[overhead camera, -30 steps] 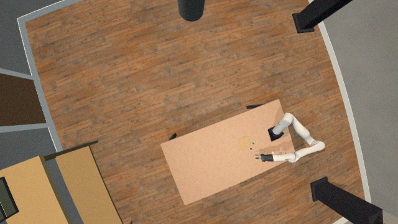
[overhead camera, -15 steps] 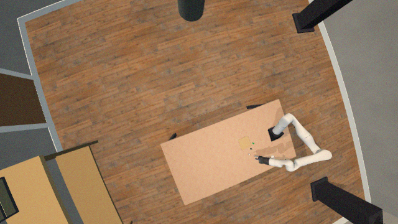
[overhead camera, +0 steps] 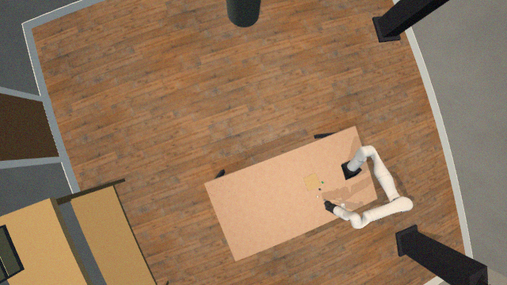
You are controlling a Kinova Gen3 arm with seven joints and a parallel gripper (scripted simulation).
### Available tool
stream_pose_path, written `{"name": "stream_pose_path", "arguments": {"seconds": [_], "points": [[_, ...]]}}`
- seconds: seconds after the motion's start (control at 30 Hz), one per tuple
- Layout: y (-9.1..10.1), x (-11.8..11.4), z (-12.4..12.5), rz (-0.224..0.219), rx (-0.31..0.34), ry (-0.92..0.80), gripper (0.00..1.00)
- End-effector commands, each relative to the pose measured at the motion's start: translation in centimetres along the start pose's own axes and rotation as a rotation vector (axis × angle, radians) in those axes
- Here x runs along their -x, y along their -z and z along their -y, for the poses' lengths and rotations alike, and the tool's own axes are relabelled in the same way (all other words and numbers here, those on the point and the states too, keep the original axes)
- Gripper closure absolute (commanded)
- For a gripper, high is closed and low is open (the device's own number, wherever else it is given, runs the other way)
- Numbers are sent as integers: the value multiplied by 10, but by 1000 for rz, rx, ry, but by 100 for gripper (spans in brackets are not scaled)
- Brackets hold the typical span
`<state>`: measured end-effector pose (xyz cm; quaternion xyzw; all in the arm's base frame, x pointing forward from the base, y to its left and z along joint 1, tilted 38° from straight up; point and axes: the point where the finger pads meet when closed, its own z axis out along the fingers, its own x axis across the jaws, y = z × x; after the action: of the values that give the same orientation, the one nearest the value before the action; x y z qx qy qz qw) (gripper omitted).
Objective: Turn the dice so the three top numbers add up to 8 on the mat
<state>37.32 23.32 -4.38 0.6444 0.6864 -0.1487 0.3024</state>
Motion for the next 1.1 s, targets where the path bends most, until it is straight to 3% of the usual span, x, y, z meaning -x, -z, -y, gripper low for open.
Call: {"name": "stream_pose_path", "arguments": {"seconds": [0.0,0.2,0.47,0.5,1.07], "points": [[-1,3,-10,2,-74,-23,36],[1,4,-13,2,-130,-23,36],[1,4,-14,2,-139,-23,36],[1,4,-14,2,-139,-23,0],[1,4,-14,3,-140,-38,0]]}}
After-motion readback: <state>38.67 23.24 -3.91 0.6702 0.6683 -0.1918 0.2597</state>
